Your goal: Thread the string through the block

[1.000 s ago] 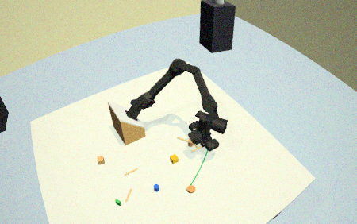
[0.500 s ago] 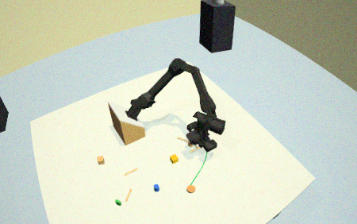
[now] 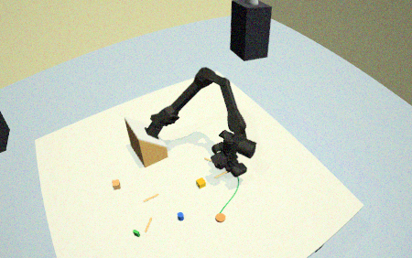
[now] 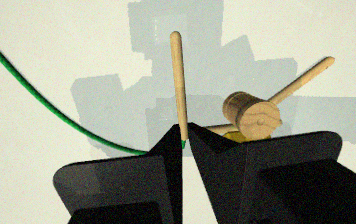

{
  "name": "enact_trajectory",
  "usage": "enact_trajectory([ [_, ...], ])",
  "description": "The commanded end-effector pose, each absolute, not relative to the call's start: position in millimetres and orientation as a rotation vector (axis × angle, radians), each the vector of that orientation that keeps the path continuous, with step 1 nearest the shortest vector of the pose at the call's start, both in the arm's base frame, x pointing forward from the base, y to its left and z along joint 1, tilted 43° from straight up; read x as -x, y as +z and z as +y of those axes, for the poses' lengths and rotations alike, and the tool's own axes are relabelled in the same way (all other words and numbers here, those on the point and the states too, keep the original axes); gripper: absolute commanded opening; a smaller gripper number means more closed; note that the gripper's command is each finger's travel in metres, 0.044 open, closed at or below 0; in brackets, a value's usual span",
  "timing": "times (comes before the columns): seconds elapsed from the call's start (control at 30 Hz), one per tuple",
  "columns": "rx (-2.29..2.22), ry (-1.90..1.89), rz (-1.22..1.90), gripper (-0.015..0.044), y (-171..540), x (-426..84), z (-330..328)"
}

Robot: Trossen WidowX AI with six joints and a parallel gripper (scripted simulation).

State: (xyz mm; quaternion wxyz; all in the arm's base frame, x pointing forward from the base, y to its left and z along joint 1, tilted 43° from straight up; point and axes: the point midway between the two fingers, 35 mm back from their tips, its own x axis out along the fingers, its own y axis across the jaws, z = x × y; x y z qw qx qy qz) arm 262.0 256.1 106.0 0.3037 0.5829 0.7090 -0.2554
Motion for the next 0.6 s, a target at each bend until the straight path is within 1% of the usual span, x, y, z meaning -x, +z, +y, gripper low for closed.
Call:
enact_trajectory([
  [0.0, -1.543, -0.681, 1.886, 0.0, 100.6, -261.4, 251.6],
  [0.57, -1.543, -0.682, 1.886, 0.0, 84.7, -263.8, 235.1],
])
